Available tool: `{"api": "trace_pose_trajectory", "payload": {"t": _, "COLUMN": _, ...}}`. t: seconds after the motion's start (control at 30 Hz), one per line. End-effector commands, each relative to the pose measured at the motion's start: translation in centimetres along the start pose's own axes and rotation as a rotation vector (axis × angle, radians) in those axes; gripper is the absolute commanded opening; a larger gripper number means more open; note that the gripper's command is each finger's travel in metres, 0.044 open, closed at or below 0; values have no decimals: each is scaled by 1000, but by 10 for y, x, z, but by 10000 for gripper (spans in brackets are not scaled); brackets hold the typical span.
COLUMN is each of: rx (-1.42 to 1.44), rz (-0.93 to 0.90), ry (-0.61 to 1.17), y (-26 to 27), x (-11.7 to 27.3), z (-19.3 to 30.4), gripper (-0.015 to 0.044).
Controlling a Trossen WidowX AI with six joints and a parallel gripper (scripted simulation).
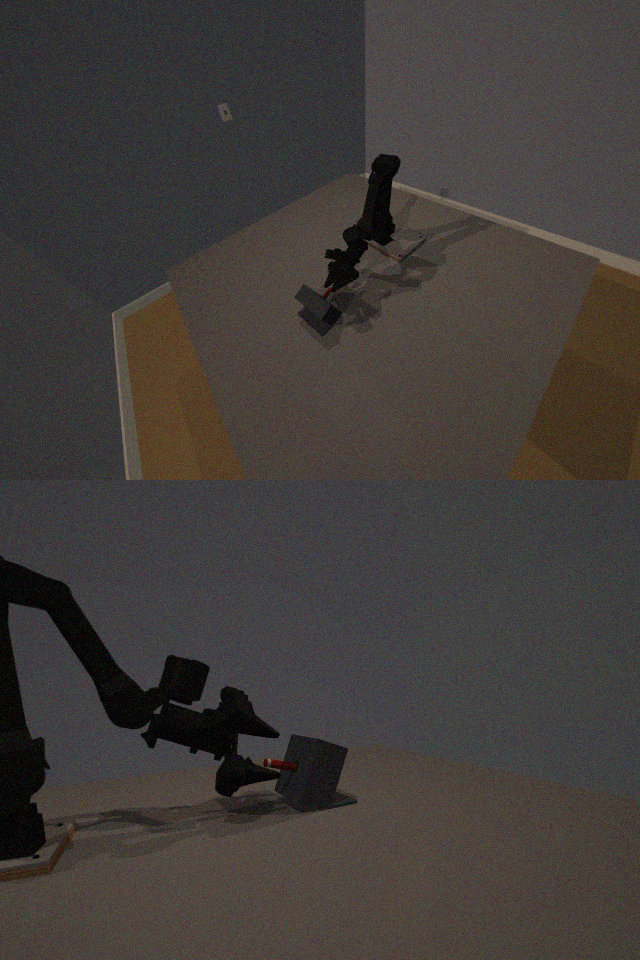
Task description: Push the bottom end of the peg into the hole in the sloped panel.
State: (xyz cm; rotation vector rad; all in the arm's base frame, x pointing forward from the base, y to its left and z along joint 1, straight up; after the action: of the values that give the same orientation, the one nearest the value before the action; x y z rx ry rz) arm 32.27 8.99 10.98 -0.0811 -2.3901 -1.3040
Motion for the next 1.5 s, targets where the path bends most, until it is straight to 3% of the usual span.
{"api": "trace_pose_trajectory", "payload": {"t": 0.0, "rx": -2, "rz": 10, "ry": 2, "y": -3, "x": 4, "z": 1, "gripper": 440}}
{"api": "trace_pose_trajectory", "payload": {"t": 1.47, "rx": 1, "rz": 6, "ry": 2, "y": 5, "x": 37, "z": -2, "gripper": 440}}
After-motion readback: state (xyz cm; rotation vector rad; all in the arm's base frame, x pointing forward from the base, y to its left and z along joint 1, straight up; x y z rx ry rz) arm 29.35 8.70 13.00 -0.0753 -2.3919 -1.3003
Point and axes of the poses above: the point midway between the two fingers, 35 mm back from their tips, its own x axis back along the fingers, its own y axis across the jaws, z = x × y, the point moved 4 cm from there along x, back along the fingers, and after that the axes turned 14 degrees about -x, right-handed, at the moved point
